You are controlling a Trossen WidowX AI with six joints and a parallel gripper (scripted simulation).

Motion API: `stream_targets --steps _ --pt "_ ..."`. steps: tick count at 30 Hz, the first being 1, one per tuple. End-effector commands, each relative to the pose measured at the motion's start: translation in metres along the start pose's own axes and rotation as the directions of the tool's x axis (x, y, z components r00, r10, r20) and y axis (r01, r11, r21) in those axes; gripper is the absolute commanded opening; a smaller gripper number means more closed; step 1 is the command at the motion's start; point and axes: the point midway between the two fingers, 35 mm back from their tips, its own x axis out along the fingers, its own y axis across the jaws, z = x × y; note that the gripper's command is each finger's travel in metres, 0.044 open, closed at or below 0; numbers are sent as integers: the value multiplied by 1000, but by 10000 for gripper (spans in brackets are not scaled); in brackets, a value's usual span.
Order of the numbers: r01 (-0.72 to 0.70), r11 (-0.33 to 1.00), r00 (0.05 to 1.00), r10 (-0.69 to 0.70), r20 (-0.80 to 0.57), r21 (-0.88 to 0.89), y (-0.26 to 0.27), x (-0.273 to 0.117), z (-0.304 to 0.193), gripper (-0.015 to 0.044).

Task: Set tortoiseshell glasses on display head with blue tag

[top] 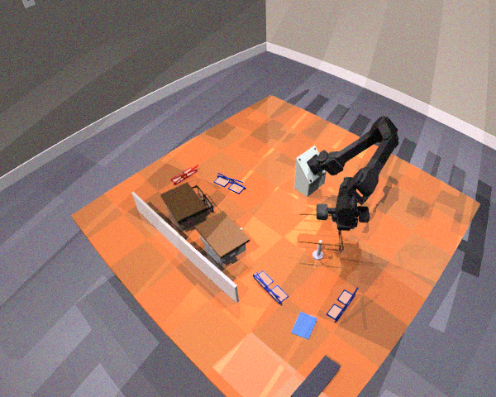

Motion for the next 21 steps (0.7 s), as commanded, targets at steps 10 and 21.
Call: stream_targets --steps 10,21 --pt "4 1000 1000 -4 -6 10 -1 1 -4 0" --pt "4 1000 1000 -4 -5 10 -1 1 -1 0"
